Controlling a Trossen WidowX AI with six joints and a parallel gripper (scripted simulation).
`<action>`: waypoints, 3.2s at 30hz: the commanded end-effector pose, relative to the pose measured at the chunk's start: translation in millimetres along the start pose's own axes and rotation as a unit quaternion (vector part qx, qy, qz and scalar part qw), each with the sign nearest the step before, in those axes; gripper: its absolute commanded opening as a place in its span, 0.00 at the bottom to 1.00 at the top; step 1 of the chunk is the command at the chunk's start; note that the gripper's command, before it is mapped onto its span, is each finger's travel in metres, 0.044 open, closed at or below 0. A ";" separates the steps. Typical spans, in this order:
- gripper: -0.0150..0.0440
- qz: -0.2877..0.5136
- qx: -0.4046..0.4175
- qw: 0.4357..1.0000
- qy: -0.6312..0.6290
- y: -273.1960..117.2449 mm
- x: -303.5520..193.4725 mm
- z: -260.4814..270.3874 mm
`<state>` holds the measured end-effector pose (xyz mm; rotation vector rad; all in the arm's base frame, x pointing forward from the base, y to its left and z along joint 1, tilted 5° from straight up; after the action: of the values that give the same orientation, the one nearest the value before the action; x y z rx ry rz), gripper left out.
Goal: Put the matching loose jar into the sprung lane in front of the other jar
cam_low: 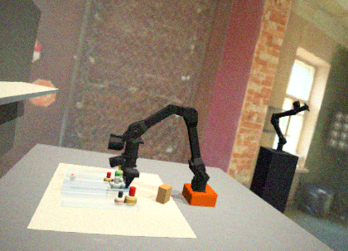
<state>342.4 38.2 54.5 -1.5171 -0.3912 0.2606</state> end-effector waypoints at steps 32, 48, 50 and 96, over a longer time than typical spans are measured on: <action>0.25 -0.010 -0.002 1.000 0.001 2.2 1.2 0.2; 0.25 -0.010 -0.002 1.000 0.001 2.3 -1.5 0.7; 0.25 -0.010 -0.002 1.000 0.001 2.3 -1.8 0.7; 0.34 -0.010 -0.002 1.000 0.001 2.4 -8.6 1.6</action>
<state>334.1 36.4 51.4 -1.5175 -0.4040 0.2425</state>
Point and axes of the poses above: the point midway between the two fingers, 35 mm back from their tips, its own y axis out along the fingers, its own z axis across the jaws, x = y × z, the point moved 1 cm from there along -y, back along the fingers, and after that the axes turned 10 degrees about -y, right-handed, at the moved point
